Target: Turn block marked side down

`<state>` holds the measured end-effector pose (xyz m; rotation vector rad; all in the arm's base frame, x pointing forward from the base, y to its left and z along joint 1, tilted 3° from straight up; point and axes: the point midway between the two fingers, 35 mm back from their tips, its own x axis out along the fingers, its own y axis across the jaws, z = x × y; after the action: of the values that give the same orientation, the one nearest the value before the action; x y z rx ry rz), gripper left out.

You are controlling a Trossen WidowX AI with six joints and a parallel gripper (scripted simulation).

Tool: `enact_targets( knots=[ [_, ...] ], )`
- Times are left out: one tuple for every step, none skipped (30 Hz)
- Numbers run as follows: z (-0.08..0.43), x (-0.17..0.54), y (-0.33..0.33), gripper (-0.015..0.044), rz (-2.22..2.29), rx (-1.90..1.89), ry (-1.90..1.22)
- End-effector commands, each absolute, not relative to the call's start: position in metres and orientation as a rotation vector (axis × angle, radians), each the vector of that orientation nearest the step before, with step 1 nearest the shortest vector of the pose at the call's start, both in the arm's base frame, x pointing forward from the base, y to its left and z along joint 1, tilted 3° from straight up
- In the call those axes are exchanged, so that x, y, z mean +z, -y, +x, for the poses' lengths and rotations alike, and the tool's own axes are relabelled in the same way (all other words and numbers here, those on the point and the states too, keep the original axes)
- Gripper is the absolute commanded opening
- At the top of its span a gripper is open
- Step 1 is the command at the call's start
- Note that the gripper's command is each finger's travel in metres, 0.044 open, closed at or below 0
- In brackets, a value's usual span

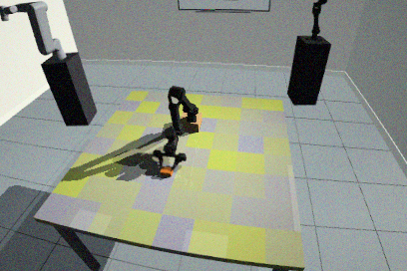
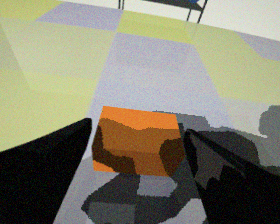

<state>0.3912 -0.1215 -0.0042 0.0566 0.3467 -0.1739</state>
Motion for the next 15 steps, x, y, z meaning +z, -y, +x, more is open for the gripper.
enact_targets(
  knots=[
    [0.3907,-0.0053,0.1207,0.042,0.063,-0.17,-0.349],
    [0.3907,-0.0053,0.1207,0.044,0.063,-0.17,-0.349],
    [0.3907,-0.0053,0.1207,0.044,0.063,-0.17,-0.349],
    [0.3907,-0.0053,0.1207,0.044,0.063,-0.17,-0.349],
    [0.3907,-0.0053,0.1207,0.044,0.063,-0.17,-0.349],
    [0.3907,-0.0053,0.1207,0.044,0.063,-0.17,-0.349],
    [0.3907,-0.0053,0.1207,0.044,0.063,-0.17,-0.349],
    [0.3907,-0.0053,0.1207,0.044,0.063,-0.17,-0.349],
    [0.3907,-0.0053,0.1207,0.044,0.063,-0.17,-0.349],
    [0.3907,-0.0053,0.1207,0.044,0.063,-0.17,-0.349],
    [0.3907,-0.0053,0.1207,0.044,0.063,-0.17,-0.349],
    [0.3907,-0.0053,0.1207,0.044,0.063,-0.17,-0.349],
    [0.3907,-0.0053,0.1207,0.044,0.063,-0.17,-0.349],
    [0.3907,-0.0053,0.1207,0.044,0.063,-0.17,-0.349],
    [0.3907,-0.0053,0.1207,0.044,0.063,-0.17,-0.349]
  ],
)
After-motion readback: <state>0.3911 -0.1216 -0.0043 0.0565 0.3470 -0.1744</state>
